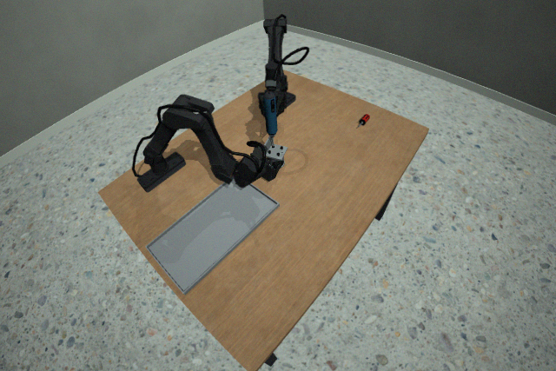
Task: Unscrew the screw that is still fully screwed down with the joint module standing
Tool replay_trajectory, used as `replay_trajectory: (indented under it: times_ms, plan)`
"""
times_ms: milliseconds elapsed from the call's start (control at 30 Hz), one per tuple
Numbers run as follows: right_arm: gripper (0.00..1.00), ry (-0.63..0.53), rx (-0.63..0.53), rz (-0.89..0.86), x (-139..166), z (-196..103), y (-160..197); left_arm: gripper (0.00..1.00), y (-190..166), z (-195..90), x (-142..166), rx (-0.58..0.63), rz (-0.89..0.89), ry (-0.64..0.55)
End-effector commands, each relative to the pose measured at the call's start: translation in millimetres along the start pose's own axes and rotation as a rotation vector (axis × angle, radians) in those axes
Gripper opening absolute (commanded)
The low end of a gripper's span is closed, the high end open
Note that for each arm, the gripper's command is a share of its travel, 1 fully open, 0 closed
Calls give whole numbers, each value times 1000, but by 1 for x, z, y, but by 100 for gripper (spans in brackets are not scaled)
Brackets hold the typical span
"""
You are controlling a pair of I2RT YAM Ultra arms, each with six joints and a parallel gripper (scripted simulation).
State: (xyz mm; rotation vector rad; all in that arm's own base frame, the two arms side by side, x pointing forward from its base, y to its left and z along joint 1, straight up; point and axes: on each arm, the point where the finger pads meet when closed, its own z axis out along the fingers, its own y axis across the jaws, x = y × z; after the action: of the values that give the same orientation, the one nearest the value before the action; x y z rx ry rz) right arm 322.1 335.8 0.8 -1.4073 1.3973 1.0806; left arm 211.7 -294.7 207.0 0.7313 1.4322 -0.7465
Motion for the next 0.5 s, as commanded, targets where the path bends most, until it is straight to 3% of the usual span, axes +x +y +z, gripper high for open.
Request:
replay_trajectory:
  times_ms: [0,467]
  plan:
    - [59,-19,13,-21,-14,-6,-6,42,0,1,-25,1,-4,-91]
    - [59,-19,13,-21,-14,-6,-6,42,0,3,-20,1,-4,-78]
